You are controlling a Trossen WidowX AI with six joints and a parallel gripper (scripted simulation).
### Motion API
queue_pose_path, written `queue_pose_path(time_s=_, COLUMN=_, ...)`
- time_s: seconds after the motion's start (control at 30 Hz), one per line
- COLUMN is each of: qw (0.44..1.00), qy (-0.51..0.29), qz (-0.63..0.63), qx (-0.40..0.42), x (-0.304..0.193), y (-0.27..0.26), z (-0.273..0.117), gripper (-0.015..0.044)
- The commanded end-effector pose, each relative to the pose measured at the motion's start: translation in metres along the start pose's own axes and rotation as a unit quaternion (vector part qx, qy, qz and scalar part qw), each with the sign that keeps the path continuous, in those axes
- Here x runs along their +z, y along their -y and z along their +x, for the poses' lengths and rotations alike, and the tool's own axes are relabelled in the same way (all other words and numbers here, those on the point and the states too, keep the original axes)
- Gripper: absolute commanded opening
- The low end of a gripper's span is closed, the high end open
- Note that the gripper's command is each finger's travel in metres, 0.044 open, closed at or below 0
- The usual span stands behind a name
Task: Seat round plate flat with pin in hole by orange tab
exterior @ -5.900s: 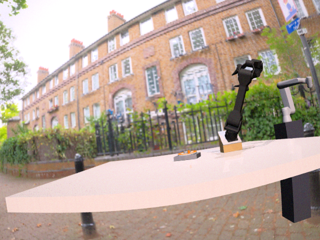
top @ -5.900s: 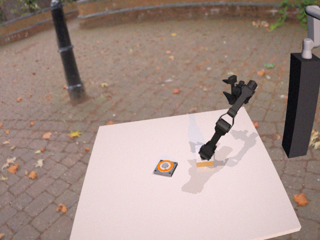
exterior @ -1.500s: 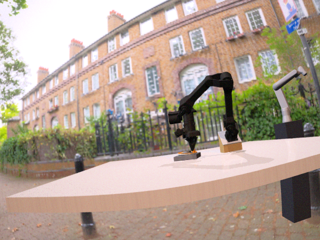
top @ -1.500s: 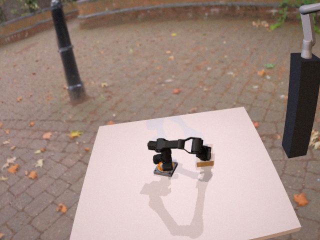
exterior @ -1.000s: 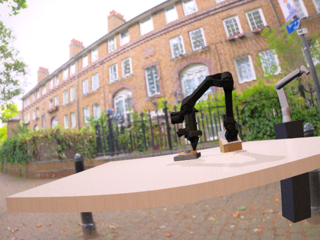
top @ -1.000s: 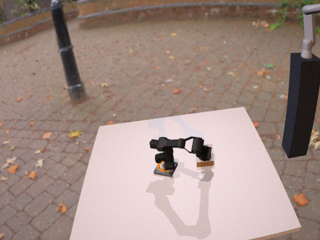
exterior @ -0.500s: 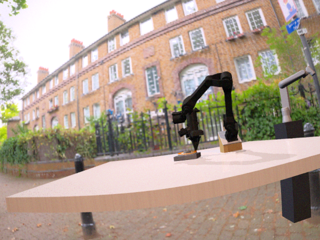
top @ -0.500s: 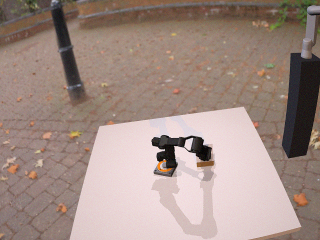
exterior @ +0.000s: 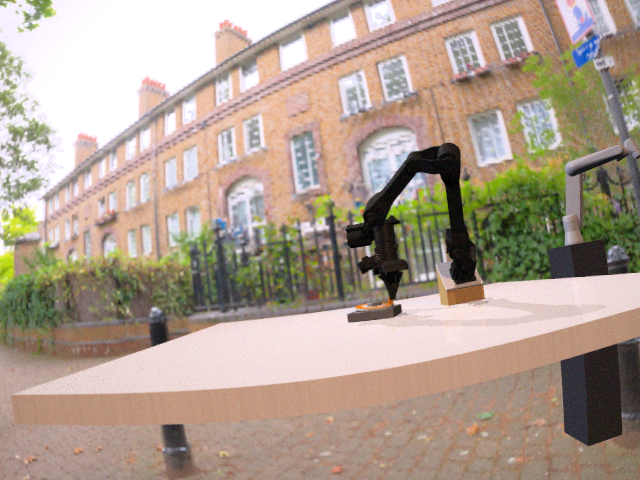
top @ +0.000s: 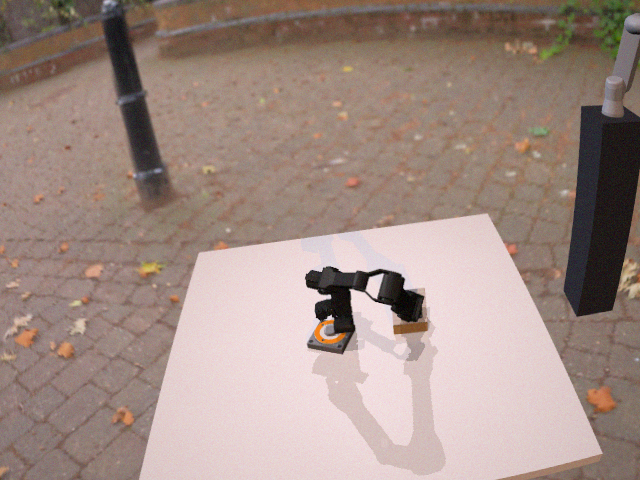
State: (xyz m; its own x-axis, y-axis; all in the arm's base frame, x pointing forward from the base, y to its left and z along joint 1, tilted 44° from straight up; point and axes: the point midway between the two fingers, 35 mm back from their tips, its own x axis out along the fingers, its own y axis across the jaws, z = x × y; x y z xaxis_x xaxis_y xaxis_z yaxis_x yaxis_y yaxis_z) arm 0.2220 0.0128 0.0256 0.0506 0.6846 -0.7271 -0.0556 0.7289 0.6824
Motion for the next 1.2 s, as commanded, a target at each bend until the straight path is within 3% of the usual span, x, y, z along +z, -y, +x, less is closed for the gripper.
queue_pose_path(time_s=0.0, qw=1.0, qy=-0.004, qz=0.003, qx=-0.001, x=-0.003, y=0.006, z=0.002, gripper=0.0)
queue_pose_path(time_s=1.17, qw=1.0, qy=-0.004, qz=0.002, qx=-0.002, x=0.008, y=0.044, z=-0.002, gripper=0.0)
